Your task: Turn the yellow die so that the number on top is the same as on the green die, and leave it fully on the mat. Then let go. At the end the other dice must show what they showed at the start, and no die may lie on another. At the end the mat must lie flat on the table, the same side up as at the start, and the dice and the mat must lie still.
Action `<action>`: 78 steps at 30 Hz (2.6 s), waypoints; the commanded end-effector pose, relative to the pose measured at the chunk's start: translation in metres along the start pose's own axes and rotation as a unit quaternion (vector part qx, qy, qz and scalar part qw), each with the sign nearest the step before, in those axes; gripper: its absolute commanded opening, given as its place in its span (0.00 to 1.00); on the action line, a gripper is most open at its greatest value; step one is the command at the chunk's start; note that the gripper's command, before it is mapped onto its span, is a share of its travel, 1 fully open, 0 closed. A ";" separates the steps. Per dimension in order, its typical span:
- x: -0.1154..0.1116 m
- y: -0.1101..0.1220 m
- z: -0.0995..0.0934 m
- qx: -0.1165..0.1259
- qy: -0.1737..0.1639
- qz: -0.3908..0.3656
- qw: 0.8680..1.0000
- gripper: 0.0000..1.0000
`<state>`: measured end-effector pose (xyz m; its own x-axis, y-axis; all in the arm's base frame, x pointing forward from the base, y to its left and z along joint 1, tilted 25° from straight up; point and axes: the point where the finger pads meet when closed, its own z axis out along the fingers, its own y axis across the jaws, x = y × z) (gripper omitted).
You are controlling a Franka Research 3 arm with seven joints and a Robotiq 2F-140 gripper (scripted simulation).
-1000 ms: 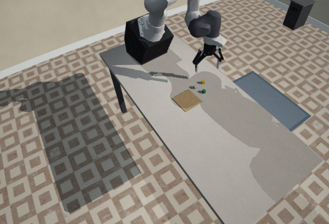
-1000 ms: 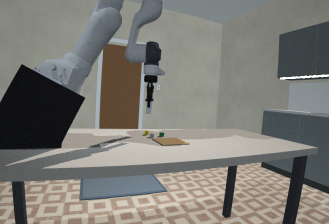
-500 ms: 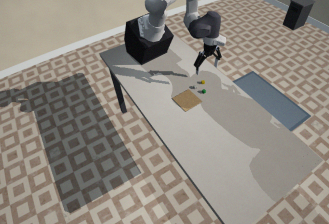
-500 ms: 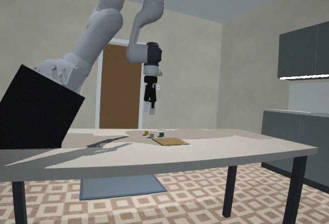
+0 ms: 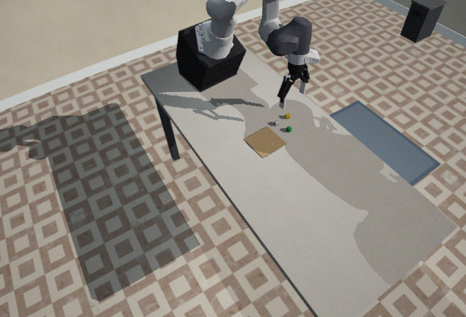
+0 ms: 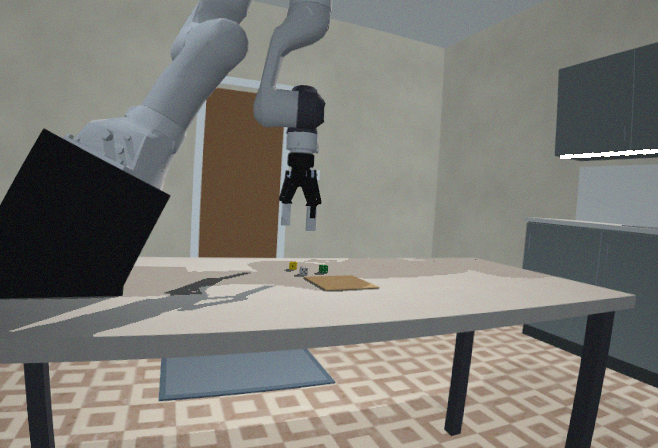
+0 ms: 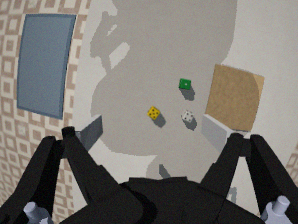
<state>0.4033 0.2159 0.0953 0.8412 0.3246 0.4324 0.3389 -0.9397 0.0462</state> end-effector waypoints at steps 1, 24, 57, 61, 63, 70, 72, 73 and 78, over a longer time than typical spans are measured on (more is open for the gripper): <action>-0.001 0.000 0.001 -0.001 -0.001 -0.086 0.996 1.00; -0.005 0.004 0.007 0.000 -0.002 -0.289 0.957 1.00; -0.011 0.008 0.012 0.001 -0.004 -0.459 0.888 0.21; -0.011 0.008 0.012 0.001 -0.004 -0.459 0.888 0.21; -0.011 0.008 0.012 0.001 -0.004 -0.459 0.888 0.21; -0.011 0.008 0.012 0.001 -0.004 -0.459 0.888 0.21; -0.011 0.008 0.012 0.001 -0.004 -0.459 0.888 0.21; -0.011 0.008 0.012 0.001 -0.004 -0.459 0.888 0.21; -0.011 0.008 0.012 0.001 -0.004 -0.459 0.888 0.21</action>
<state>0.4022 0.2048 0.0804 0.2262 0.9508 0.2116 0.8809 -0.2924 0.3722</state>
